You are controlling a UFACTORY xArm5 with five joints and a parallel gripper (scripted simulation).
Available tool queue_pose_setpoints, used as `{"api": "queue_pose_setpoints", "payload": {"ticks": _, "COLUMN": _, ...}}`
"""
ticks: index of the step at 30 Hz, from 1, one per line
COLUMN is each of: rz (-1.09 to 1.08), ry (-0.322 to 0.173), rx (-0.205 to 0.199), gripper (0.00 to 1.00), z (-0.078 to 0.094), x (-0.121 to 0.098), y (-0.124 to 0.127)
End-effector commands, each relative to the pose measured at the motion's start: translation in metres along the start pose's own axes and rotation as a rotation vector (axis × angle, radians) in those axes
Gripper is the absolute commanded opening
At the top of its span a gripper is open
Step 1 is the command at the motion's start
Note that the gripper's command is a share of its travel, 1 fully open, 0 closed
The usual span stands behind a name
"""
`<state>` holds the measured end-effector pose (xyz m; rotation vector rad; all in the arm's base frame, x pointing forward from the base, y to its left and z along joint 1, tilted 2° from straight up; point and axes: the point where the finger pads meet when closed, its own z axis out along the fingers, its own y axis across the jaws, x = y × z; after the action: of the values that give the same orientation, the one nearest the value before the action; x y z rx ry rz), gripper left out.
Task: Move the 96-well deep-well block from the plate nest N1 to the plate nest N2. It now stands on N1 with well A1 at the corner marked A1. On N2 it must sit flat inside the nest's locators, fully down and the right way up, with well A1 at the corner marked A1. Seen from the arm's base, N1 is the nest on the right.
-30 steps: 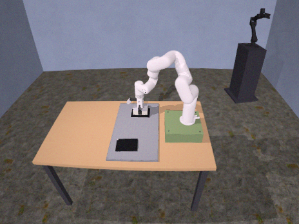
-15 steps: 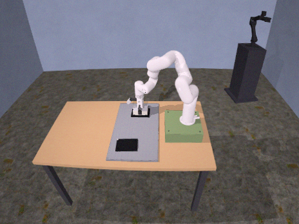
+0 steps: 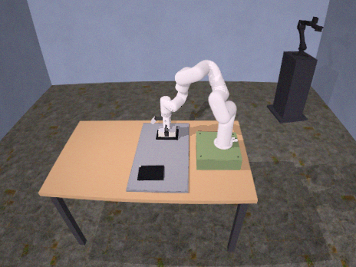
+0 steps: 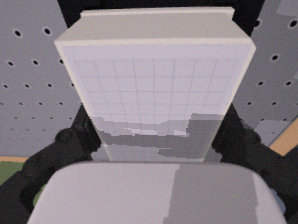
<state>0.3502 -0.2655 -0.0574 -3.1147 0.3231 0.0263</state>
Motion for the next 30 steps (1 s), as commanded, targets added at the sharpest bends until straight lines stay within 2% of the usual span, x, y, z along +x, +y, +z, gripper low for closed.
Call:
{"api": "queue_pose_setpoints", "payload": {"ticks": 1, "rz": 0.000, "ry": 0.004, "rx": -0.002, "gripper": 0.00, "z": -0.004, "x": 0.001, "y": 0.001}}
{"api": "queue_pose_setpoints", "payload": {"ticks": 30, "rz": 0.000, "ry": 0.004, "rx": -0.002, "gripper": 0.00, "z": -0.020, "x": 0.002, "y": 0.001}}
